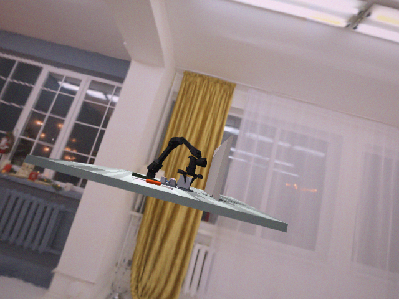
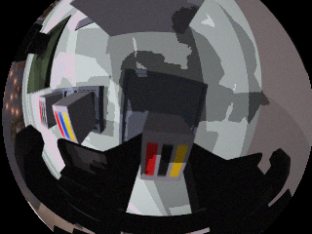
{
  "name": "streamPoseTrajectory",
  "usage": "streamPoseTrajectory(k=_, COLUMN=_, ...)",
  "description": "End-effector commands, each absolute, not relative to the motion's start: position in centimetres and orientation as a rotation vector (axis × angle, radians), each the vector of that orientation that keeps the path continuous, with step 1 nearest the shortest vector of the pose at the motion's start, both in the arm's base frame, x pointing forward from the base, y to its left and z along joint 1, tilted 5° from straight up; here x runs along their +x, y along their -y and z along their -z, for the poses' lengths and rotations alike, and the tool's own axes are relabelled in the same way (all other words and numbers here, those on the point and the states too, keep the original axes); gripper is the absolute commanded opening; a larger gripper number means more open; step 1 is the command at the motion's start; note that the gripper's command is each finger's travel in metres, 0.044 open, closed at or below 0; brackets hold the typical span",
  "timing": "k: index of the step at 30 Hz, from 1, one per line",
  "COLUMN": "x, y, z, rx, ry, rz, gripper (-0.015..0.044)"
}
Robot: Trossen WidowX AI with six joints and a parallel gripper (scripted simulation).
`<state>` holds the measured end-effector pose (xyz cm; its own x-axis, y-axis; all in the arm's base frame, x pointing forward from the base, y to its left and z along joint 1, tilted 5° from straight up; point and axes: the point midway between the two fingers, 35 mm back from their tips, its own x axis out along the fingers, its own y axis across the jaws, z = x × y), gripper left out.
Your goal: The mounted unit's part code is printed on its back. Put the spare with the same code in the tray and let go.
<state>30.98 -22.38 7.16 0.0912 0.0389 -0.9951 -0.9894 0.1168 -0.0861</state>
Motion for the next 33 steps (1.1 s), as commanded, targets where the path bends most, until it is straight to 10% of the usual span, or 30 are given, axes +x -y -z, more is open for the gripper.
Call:
streamPoseTrajectory(k=1, x=30.9, y=22.3, z=-6.8, rx=-1.128, ry=-1.170, rz=-1.081, gripper=0.0000)
streamPoseTrajectory(k=14, x=30.8, y=22.1, z=-5.9, rx=-1.128, ry=-1.171, rz=-1.082, gripper=0.0000)
streamPoseTrajectory(k=33, x=30.9, y=22.3, z=-7.0, rx=-1.133, ry=-1.165, rz=-1.082, gripper=0.0440)
